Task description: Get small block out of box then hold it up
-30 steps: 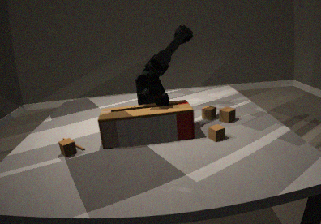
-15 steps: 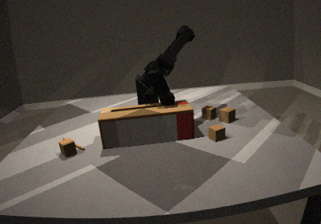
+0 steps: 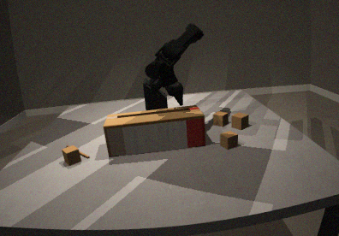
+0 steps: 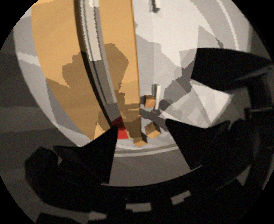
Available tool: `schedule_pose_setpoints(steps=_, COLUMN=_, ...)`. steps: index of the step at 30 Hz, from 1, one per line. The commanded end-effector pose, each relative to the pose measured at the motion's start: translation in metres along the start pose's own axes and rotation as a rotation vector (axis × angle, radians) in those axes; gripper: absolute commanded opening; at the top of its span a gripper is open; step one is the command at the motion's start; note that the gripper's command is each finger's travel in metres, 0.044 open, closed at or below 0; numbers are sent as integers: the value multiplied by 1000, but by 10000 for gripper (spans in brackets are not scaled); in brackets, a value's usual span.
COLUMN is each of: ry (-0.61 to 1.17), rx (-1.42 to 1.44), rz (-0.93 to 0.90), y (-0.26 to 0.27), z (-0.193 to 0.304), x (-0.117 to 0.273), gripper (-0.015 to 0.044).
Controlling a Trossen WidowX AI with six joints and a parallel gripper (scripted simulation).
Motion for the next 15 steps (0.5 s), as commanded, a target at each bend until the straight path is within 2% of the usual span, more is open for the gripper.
schedule_pose_setpoints(steps=1, ry=-19, rx=166, rz=-5, y=-3, z=2, x=-1, gripper=321)
schedule_pose_setpoints(steps=3, ry=-47, rx=413, rz=-8, y=-7, z=5, x=-2, gripper=285)
schedule_pose_setpoints(steps=15, ry=-233, rx=1883, rz=80, y=-29, z=21, x=-5, gripper=285)
Point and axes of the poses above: the point midway between the two fingers, 35 mm back from their tips, its own x axis back along the fingers, its own y axis across the jaws, z = x × y, the point moved 1 cm from there along x, back along the fingers, and after that the axes turned 13 degrees about -x, right-handed, at the moved point
